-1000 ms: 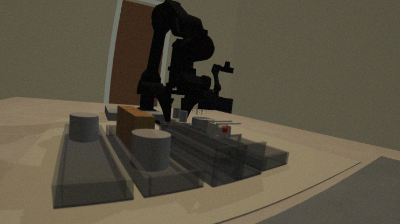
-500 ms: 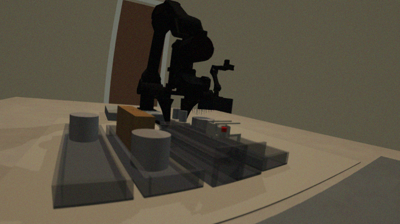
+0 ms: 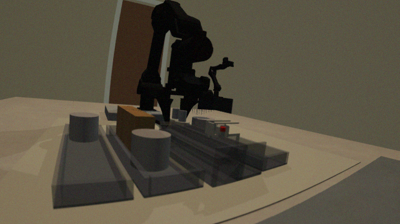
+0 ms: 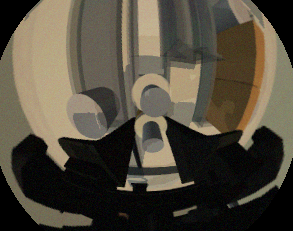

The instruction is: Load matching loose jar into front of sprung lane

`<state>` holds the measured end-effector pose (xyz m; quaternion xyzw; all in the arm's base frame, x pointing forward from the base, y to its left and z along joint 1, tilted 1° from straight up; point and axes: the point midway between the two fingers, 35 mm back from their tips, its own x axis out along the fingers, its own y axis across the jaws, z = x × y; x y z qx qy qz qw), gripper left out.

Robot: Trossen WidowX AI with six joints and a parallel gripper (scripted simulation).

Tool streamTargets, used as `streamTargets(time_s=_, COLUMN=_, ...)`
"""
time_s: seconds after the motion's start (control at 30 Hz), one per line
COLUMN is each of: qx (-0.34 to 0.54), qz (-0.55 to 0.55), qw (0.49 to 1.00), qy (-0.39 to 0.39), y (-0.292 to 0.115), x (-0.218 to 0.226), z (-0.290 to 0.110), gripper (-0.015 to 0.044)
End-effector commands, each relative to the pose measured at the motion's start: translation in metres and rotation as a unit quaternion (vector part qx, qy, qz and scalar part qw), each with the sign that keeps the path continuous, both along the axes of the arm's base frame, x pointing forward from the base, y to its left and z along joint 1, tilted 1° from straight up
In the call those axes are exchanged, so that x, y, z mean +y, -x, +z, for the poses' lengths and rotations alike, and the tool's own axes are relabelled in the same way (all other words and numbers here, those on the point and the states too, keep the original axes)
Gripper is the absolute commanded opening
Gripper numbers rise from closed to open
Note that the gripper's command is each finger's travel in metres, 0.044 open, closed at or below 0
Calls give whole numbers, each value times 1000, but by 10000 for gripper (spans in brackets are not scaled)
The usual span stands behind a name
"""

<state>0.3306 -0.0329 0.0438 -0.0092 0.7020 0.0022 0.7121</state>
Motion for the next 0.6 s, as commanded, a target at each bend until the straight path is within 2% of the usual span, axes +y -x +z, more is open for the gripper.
streamTargets(time_s=0.0, qx=-6, qz=-1, qw=1000, qy=1, y=-2, x=0, z=0, gripper=0)
streamTargets(time_s=0.57, qx=-6, qz=-1, qw=1000, qy=1, y=2, x=0, z=0, gripper=0)
